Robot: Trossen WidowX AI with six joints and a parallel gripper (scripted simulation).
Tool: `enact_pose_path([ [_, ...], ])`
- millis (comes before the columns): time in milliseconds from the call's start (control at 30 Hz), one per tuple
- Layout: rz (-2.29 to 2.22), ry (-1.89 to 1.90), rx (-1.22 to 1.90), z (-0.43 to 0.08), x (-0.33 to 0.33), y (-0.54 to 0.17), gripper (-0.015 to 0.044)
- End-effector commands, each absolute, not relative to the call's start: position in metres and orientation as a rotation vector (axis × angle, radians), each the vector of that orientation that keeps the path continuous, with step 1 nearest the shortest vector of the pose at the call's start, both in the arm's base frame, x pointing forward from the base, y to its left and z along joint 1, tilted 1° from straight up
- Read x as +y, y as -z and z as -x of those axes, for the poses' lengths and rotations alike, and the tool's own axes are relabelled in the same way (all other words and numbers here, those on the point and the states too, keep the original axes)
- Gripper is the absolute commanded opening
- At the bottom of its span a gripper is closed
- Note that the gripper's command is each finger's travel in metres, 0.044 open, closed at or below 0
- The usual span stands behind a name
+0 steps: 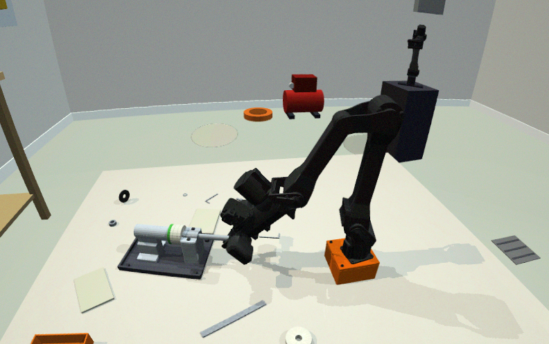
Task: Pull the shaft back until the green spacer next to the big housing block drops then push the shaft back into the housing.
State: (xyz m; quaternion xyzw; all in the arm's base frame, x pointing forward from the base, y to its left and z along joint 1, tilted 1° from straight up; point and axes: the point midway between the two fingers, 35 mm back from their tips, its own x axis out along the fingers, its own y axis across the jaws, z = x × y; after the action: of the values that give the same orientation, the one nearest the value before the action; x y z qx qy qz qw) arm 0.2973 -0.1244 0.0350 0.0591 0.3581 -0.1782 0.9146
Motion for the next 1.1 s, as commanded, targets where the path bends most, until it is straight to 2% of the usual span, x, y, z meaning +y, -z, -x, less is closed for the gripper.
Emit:
enact_pose_path([
  [0,-0.123,0.364,0.737,-0.2969,-0.1238,-0.035,0.0],
  [1067,-0.123,0.364,0.737,-0.2942,-0.1227,-0.0348,0.0],
])
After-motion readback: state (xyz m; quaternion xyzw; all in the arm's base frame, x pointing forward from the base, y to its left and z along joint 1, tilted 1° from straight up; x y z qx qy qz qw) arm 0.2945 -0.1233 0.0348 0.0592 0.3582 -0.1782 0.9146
